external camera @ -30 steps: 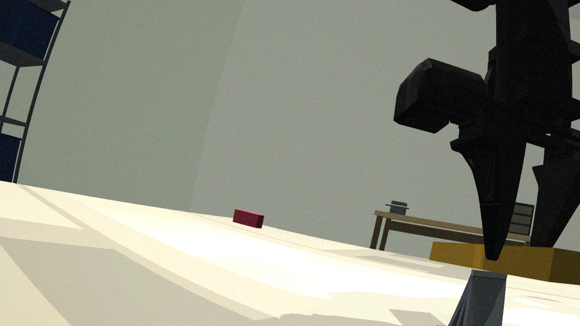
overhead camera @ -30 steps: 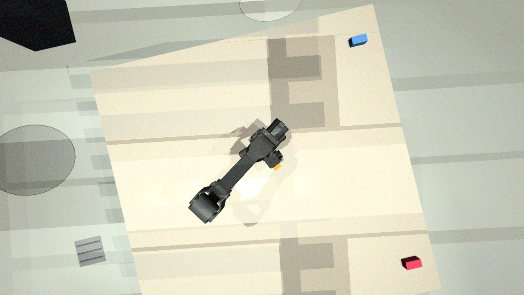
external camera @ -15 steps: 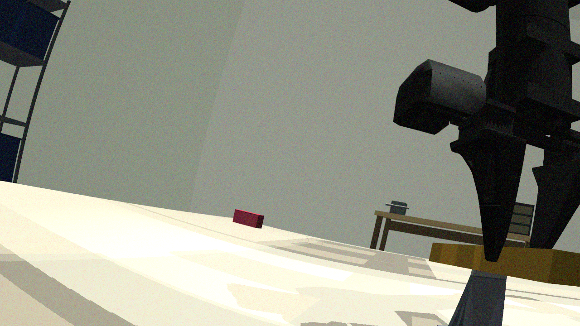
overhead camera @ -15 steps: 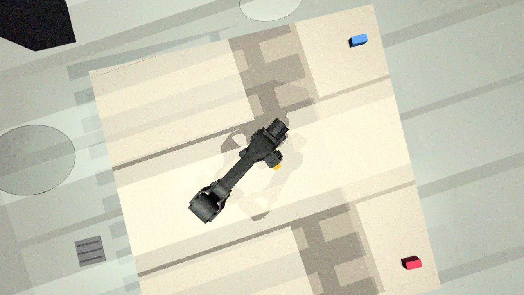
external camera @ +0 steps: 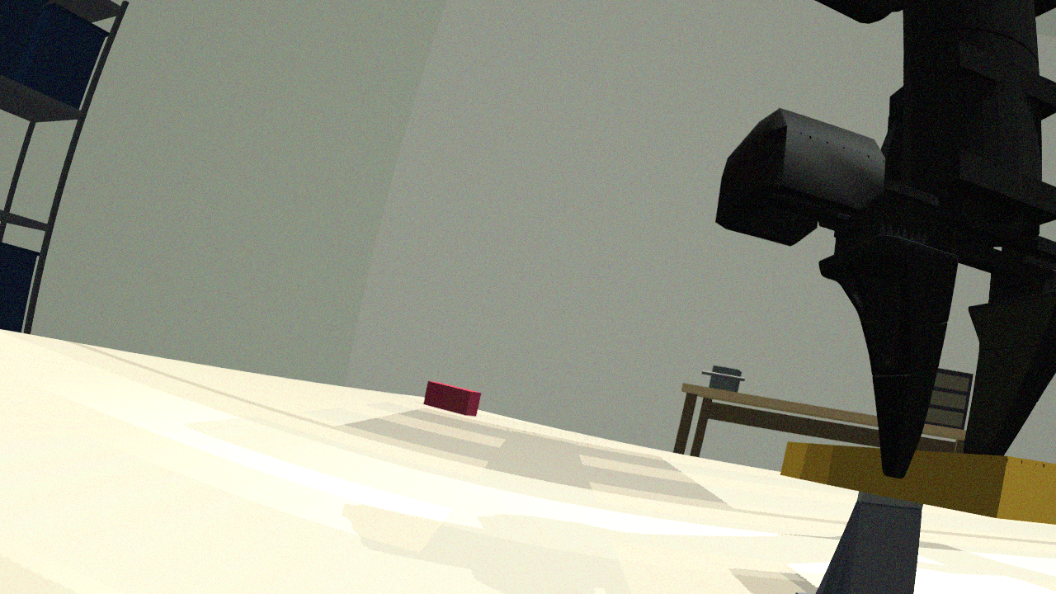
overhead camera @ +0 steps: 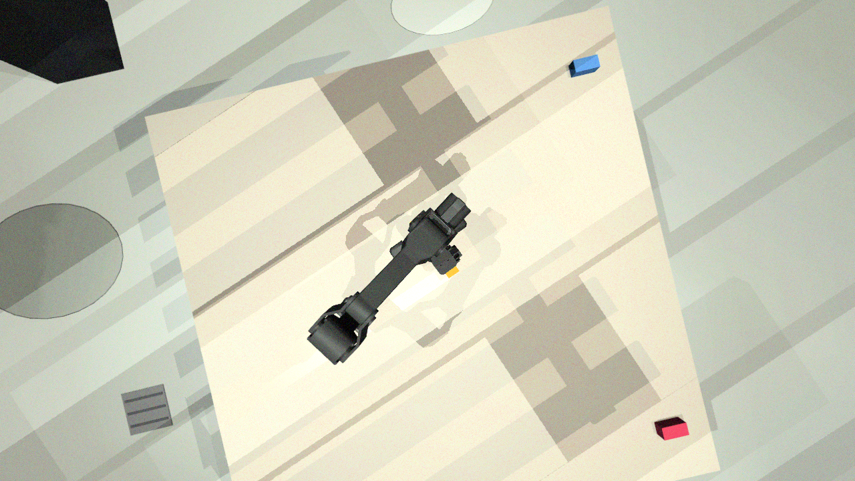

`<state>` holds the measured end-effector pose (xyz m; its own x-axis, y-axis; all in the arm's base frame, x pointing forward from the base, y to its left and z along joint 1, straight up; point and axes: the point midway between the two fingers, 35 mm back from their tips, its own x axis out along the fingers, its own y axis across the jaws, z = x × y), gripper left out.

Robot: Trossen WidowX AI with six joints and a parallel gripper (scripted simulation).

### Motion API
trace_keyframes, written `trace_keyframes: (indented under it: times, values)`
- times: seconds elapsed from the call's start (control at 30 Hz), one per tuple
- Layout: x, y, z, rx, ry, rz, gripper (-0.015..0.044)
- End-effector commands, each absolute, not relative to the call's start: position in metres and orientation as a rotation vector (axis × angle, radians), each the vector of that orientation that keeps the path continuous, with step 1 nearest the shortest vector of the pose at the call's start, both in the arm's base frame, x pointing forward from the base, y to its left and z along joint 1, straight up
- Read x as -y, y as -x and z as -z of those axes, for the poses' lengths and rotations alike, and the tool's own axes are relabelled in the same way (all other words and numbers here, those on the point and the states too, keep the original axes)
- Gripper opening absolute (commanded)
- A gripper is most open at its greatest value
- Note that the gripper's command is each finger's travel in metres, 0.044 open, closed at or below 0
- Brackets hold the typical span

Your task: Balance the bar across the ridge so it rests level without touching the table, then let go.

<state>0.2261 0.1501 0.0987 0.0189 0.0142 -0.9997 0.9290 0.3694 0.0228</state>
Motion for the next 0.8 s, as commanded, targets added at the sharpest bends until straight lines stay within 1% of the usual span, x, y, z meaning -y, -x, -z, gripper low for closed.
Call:
trace_keyframes:
  times: [0.0,0.77]
  values:
    - [-0.1498,-0.2260,-0.0971,-1.355,-0.943,0.910,0.0000]
    - [-0.1500,-0.2258,-0.0952,-1.355,-0.943,0.910,0.0000]
